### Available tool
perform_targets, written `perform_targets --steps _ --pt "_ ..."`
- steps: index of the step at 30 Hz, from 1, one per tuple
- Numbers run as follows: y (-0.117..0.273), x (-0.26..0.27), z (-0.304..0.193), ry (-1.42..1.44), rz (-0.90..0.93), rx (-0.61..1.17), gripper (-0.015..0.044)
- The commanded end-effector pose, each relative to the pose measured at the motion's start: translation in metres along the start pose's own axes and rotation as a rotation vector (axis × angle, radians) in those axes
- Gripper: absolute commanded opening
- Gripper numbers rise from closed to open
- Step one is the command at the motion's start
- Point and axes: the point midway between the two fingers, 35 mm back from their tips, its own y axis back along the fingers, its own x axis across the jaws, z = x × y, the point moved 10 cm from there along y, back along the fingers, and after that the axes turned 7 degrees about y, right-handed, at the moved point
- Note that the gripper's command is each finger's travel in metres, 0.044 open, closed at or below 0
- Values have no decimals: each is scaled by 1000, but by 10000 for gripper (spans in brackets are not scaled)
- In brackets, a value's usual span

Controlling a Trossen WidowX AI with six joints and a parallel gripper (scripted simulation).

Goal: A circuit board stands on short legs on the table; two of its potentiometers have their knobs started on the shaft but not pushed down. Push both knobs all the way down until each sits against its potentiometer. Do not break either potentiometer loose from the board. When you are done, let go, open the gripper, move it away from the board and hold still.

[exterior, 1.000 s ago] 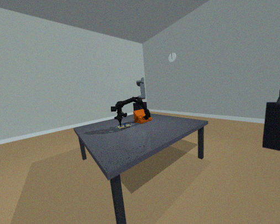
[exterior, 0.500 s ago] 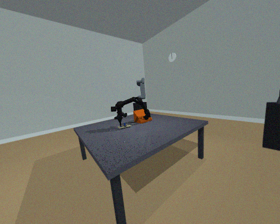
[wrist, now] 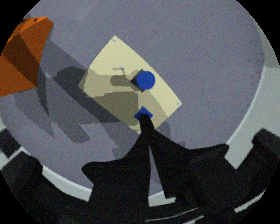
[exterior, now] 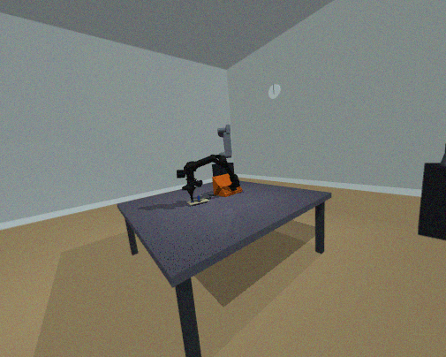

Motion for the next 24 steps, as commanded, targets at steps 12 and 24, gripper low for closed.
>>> perform_targets --steps 12,24 --pt "-26 -8 -2 30 19 -36 0" --pt "-7 -8 -3 29 20 -35 0"
